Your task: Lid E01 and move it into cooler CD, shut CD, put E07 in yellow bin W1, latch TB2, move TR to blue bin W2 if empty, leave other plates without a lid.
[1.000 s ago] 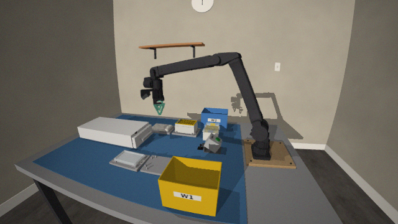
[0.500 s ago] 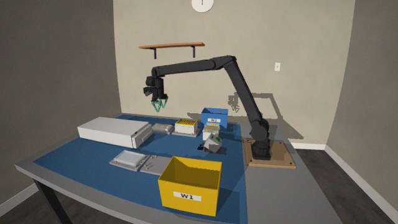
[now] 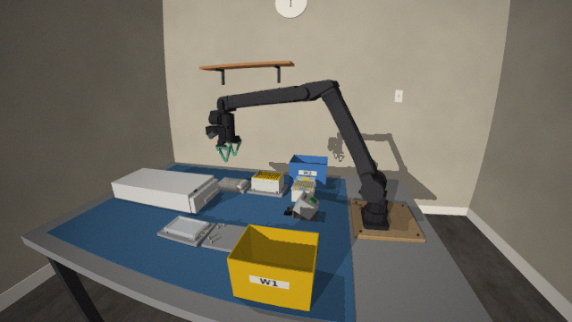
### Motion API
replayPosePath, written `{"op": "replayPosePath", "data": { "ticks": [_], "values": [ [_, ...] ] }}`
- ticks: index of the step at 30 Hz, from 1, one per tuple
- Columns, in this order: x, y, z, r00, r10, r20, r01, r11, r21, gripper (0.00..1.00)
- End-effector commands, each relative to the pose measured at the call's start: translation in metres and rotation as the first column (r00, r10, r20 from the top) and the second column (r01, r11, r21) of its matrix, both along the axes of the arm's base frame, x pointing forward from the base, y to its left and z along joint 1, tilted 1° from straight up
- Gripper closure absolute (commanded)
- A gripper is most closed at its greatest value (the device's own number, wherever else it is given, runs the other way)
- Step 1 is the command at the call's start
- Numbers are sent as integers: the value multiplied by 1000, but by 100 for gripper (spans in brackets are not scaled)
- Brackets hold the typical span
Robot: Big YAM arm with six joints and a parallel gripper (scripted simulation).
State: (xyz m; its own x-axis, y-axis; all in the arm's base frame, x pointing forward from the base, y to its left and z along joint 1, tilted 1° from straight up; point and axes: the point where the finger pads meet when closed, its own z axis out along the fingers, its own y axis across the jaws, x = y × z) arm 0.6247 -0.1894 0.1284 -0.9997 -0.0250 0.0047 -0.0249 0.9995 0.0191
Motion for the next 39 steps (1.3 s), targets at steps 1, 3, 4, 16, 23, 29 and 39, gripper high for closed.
{"op": "replayPosePath", "data": {
  "ticks": [1,3,4,16,23,29,39],
  "values": [
    [4,-4,6,999,-29,28,30,1000,-10,0],
    [4,-4,-2,999,-29,20,29,1000,-8,0],
    [4,-4,-6,999,-29,16,29,1000,-7,0],
    [4,-3,-19,999,-28,16,28,1000,-7,0],
    [4,-2,-31,1000,-27,11,27,1000,-5,0],
    [5,-2,-36,1000,-26,17,26,1000,-7,0],
    [4,-1,-50,1000,-25,11,25,1000,-5,0]
  ]
}}
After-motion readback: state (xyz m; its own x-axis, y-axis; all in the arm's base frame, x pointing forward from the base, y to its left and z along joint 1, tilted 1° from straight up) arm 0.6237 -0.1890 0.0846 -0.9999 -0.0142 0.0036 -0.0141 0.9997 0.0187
